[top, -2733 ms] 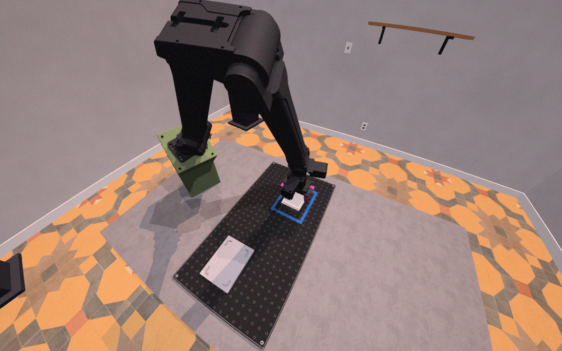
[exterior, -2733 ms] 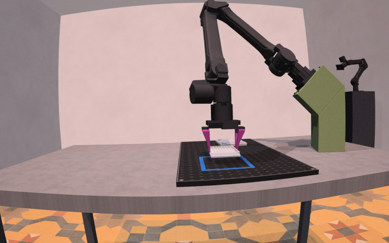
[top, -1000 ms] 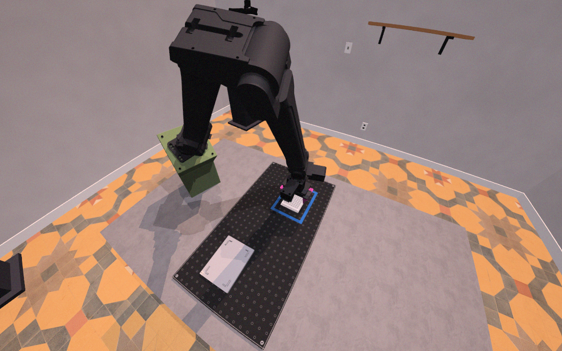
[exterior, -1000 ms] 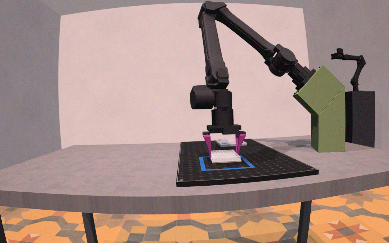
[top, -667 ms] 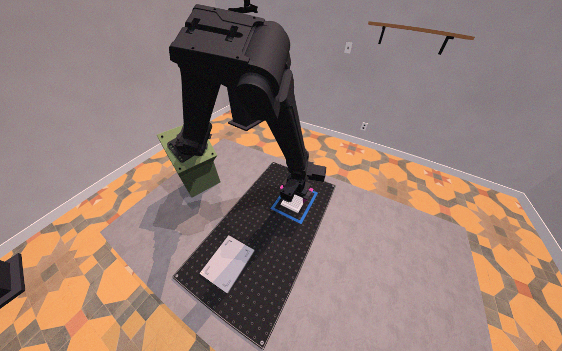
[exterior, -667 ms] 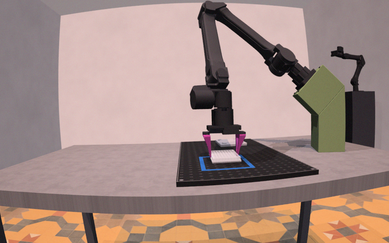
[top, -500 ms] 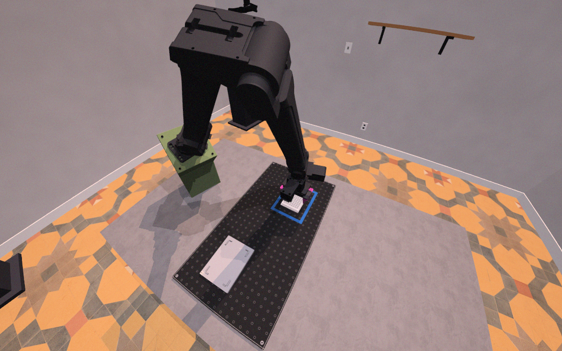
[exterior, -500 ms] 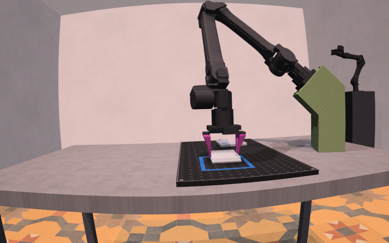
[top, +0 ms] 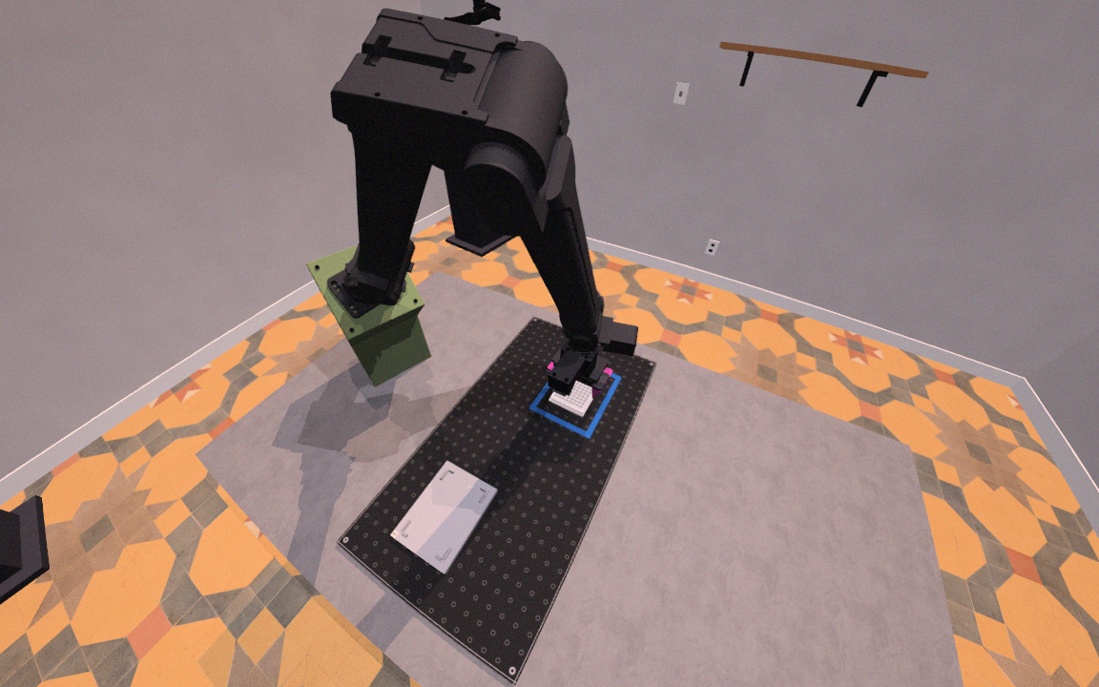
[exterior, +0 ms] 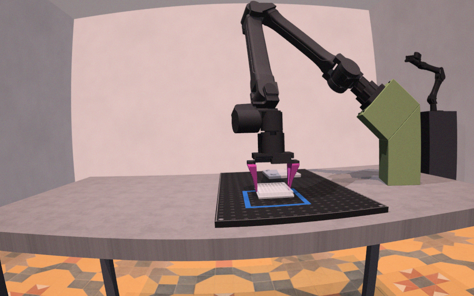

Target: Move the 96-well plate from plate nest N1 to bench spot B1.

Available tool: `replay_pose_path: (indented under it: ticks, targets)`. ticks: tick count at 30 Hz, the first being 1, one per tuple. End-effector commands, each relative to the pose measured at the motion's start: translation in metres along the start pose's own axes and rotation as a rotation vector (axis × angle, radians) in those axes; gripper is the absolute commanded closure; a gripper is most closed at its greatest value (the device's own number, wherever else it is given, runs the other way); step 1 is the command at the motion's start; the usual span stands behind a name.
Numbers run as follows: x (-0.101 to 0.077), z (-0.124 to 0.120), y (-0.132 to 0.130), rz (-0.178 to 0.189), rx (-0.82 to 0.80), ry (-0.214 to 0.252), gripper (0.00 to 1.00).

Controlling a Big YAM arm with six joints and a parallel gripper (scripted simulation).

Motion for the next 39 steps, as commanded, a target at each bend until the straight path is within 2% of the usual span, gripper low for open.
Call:
replay_pose_path:
  ticks: [1, 39]
  targets:
    - [0.007, -0.001, 0.0021, -0.003, 0.008, -0.008, 1.0]
    - [0.014, 0.0024, 0.0008, -0.005, 0.0, -0.009, 1.0]
Point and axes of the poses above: the point where the finger pads meet when closed, its own x axis out along the fingers, its own y axis across the jaws, z = x × y, the point moved 8 cm from there along -x, back along the fingers, and after that the axes turned 4 degrees about -x, right-handed, at the moved point
